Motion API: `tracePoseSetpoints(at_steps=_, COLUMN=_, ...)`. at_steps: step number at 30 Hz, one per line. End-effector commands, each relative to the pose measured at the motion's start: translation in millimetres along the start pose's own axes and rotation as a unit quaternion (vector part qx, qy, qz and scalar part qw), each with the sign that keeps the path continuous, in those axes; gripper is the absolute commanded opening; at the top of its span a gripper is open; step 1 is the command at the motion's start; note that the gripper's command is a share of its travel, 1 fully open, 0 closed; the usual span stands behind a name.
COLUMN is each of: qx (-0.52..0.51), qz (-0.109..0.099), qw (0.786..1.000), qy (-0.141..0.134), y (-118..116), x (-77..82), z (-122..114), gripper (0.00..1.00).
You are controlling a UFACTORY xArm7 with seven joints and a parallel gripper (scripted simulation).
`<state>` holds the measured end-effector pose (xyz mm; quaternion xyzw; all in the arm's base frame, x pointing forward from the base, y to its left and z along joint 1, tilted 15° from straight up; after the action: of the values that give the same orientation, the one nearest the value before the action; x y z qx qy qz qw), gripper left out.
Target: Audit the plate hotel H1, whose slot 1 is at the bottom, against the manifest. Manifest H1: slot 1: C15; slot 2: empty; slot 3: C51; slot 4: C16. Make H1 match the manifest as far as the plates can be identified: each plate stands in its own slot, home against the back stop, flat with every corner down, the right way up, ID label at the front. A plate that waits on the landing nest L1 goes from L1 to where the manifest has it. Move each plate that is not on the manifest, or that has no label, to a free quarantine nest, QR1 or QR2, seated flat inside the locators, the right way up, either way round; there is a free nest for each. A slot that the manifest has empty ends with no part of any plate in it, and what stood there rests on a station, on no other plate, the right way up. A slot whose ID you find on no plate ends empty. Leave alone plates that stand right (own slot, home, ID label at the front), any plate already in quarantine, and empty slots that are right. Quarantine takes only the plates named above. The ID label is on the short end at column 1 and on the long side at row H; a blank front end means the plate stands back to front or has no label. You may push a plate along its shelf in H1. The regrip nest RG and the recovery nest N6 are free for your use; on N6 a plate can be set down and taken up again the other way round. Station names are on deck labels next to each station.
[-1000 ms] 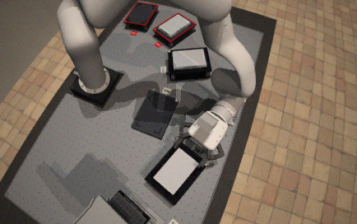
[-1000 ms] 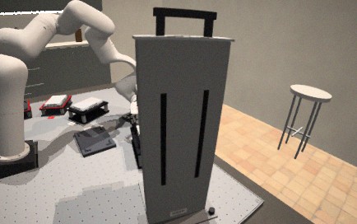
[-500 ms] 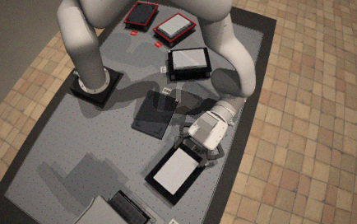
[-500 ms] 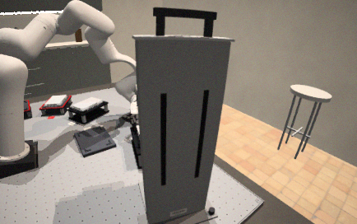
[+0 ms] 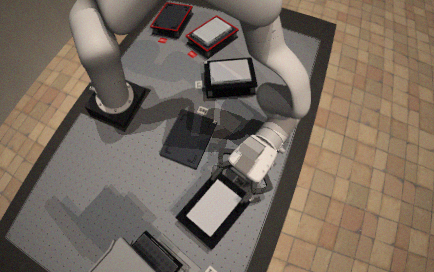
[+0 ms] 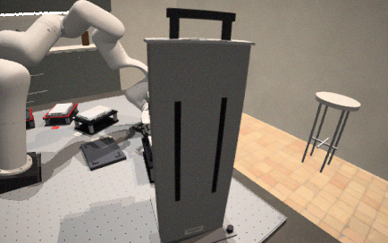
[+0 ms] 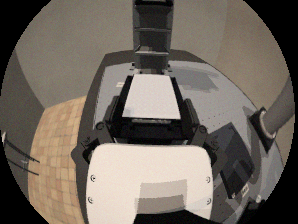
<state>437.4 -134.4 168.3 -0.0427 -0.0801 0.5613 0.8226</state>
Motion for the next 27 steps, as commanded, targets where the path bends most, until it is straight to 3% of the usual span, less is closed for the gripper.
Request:
tracePoseSetpoints(at_steps=1, qx=-0.002, qz=0.0, qw=1.0, qy=-0.001, y=-0.6, x=0.1, z=2.9, gripper=0.0)
tracePoseSetpoints(at_steps=27, qx=-0.001, qz=0.0, qw=1.0, qy=-0.001, y=0.8, x=0.0, z=17.6, gripper=0.0)
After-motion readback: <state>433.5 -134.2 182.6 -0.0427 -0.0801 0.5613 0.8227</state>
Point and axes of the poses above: the point where the finger pads meet when closed, its own x axis back along the fingers, its own y axis across the jaws, z = x × y, the point moved 5 cm from there along x, back along the fingers, and after that the axes turned 5 degrees about x, right-handed, at the moved point
